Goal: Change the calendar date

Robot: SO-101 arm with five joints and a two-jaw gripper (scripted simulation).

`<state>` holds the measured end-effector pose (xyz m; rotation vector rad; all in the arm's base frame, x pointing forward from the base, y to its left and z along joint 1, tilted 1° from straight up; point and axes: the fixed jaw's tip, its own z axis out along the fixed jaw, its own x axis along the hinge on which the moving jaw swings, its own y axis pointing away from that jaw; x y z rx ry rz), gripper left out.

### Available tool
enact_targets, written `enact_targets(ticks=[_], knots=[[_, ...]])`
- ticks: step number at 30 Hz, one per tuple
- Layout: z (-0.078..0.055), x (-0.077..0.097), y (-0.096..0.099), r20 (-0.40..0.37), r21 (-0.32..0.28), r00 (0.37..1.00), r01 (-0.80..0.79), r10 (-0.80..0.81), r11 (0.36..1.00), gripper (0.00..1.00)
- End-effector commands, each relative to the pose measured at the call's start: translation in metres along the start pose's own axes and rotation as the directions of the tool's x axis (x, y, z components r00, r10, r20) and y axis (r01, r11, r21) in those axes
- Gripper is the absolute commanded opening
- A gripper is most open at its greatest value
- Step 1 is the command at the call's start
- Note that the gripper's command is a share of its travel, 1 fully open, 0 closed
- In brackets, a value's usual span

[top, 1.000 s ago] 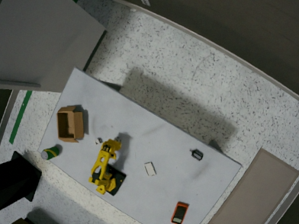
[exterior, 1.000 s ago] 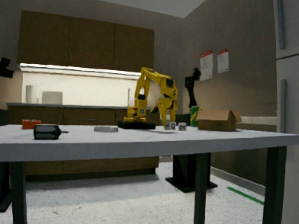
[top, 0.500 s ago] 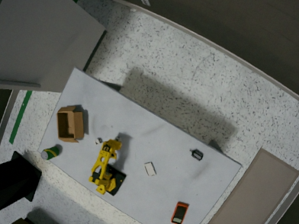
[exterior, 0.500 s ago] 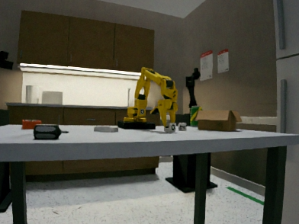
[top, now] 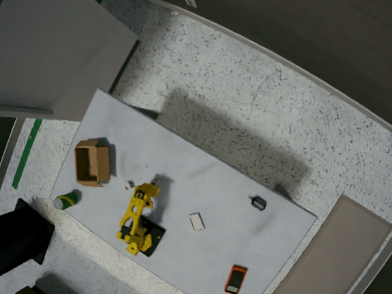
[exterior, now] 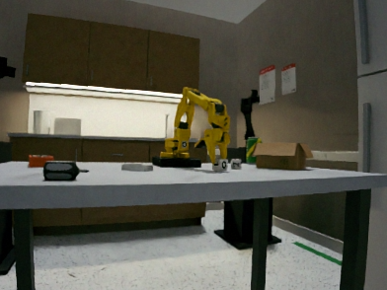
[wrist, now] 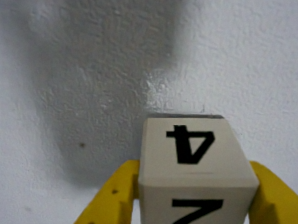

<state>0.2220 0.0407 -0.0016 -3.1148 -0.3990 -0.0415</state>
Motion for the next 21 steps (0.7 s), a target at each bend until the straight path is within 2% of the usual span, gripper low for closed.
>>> enact_targets(ticks=[1, 21], knots=[[0.0067, -0.0062, 0.0006, 0.035, 0.003, 0.999, 0.002, -0.002, 1.000, 0.19], [0.0067, -0.0062, 0.0006, 0.035, 0.003, 0.999, 0.002, -0.002, 1.000, 0.34]])
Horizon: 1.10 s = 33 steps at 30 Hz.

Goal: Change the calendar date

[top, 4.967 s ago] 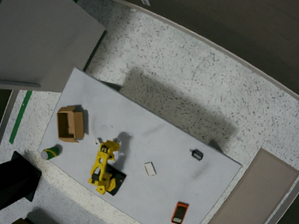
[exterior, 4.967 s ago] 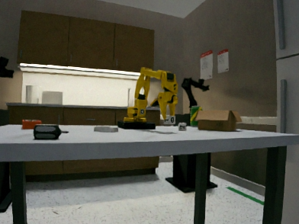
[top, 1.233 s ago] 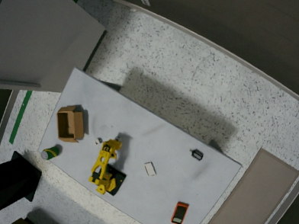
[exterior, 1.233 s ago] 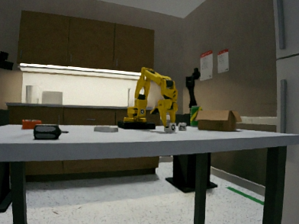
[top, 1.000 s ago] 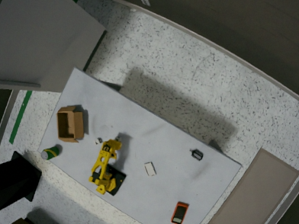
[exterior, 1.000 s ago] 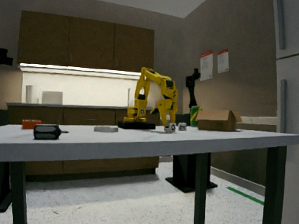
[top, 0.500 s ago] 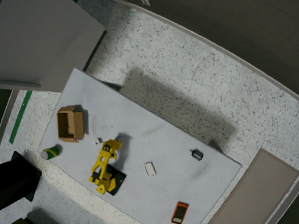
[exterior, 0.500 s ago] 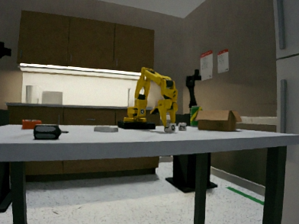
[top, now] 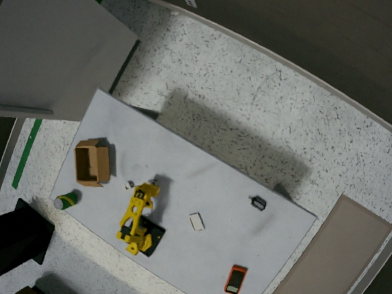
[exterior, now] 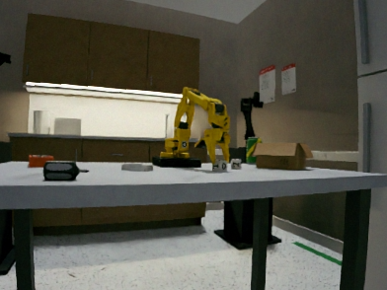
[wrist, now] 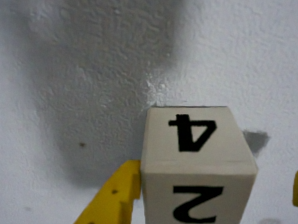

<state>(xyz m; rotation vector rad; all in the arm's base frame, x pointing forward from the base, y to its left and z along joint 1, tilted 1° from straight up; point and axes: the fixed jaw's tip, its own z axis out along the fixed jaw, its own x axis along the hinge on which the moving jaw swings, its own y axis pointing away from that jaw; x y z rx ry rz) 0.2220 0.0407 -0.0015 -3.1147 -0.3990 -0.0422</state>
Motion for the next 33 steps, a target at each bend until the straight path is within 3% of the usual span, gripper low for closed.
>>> enact_targets(ticks=[1, 16, 25, 27, 33], knots=[[0.007, -0.006, 0.001, 0.035, 0.003, 0.999, 0.002, -0.002, 1.000, 0.34], [0.004, -0.006, 0.001, 0.035, 0.003, 0.999, 0.002, -0.002, 1.000, 0.36], [-0.022, -0.002, 0.001, 0.035, 0.003, 0.999, 0.002, -0.002, 1.000, 0.36], [-0.022, -0.002, 0.001, 0.035, 0.003, 0.999, 0.002, -0.002, 1.000, 0.36], [-0.043, -0.003, 0.001, 0.035, 0.003, 0.999, 0.002, -0.002, 1.000, 0.36]])
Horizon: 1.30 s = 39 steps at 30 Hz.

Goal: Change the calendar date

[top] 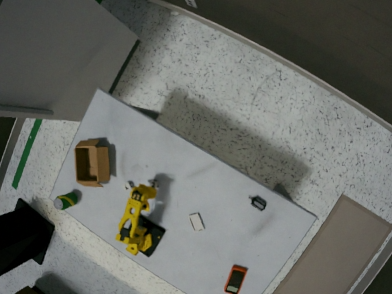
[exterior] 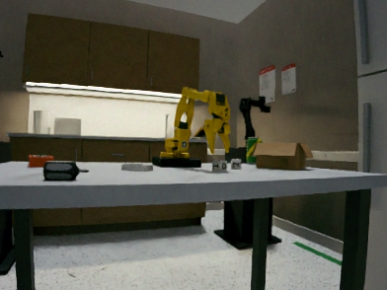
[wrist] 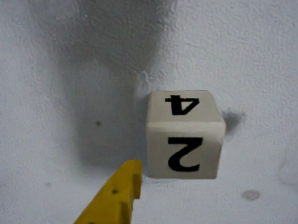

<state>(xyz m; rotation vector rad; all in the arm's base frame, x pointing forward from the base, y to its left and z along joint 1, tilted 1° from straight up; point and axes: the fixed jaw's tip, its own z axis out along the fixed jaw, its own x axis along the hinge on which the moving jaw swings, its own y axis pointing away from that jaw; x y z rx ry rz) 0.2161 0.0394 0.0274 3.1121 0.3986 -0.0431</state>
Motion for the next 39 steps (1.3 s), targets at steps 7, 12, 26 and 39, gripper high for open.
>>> enact_targets(ticks=[7, 12, 26, 39], knots=[[-0.024, 0.000, 0.001, -0.019, 0.001, 1.000, 0.002, -0.002, 1.000, 0.36], [-0.024, 0.000, 0.001, -0.019, 0.001, 1.000, 0.002, -0.002, 1.000, 0.36], [-0.024, 0.000, 0.001, -0.019, 0.001, 1.000, 0.002, -0.002, 1.000, 0.36], [-0.049, 0.007, 0.001, -0.150, -0.005, 0.989, 0.001, -0.002, 1.000, 0.36]])
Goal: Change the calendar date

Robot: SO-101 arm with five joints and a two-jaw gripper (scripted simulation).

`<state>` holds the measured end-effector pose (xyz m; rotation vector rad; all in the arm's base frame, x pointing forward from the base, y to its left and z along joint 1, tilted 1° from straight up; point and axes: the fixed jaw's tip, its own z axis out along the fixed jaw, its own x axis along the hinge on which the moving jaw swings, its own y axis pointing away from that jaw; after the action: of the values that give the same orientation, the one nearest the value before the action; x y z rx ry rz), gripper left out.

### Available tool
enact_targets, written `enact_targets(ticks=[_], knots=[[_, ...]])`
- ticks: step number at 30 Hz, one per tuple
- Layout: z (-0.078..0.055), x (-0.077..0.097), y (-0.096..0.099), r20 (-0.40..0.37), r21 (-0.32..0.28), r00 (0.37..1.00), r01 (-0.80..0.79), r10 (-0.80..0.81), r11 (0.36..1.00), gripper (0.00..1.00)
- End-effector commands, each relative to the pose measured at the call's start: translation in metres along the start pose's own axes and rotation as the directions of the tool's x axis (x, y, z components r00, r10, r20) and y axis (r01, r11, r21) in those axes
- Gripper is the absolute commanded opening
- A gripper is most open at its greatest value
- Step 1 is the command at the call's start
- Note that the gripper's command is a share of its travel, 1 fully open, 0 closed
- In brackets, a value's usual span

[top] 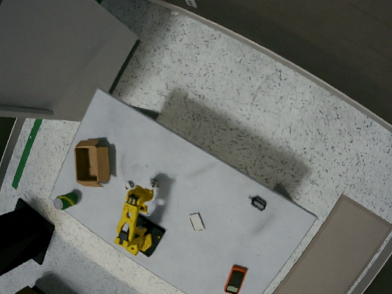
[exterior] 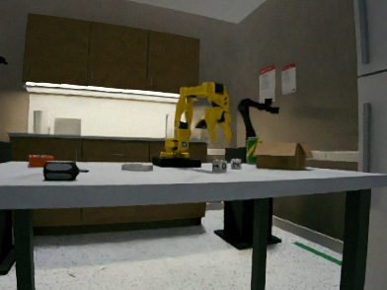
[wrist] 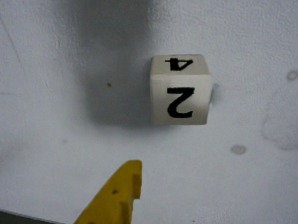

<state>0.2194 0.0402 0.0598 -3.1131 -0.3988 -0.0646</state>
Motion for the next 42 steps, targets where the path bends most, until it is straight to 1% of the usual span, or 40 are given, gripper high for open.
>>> enact_targets(ticks=[1, 4, 6, 9, 12, 16, 20, 31, 42], knots=[[-0.022, 0.007, 0.001, -0.109, -0.004, 0.994, 0.002, -0.002, 1.000, 0.35], [-0.040, 0.010, 0.001, -0.199, -0.008, 0.980, 0.001, -0.003, 1.000, 0.35], [-0.040, 0.010, 0.001, -0.199, -0.008, 0.980, 0.001, -0.003, 1.000, 0.35], [-0.058, 0.011, 0.002, -0.287, -0.011, 0.958, 0.000, -0.003, 1.000, 0.35], [-0.074, 0.012, 0.002, -0.360, -0.015, 0.933, -0.001, -0.004, 1.000, 0.35], [-0.087, 0.011, 0.002, -0.419, -0.017, 0.908, -0.002, -0.005, 1.000, 0.35], [-0.090, 0.010, 0.002, -0.435, -0.018, 0.901, -0.002, -0.006, 1.000, 0.35], [-0.090, 0.010, 0.001, -0.435, -0.015, 0.900, -0.008, 0.000, 1.000, 0.35], [-0.090, 0.010, 0.001, -0.435, 0.005, 0.899, -0.048, 0.045, 0.999, 0.35]])
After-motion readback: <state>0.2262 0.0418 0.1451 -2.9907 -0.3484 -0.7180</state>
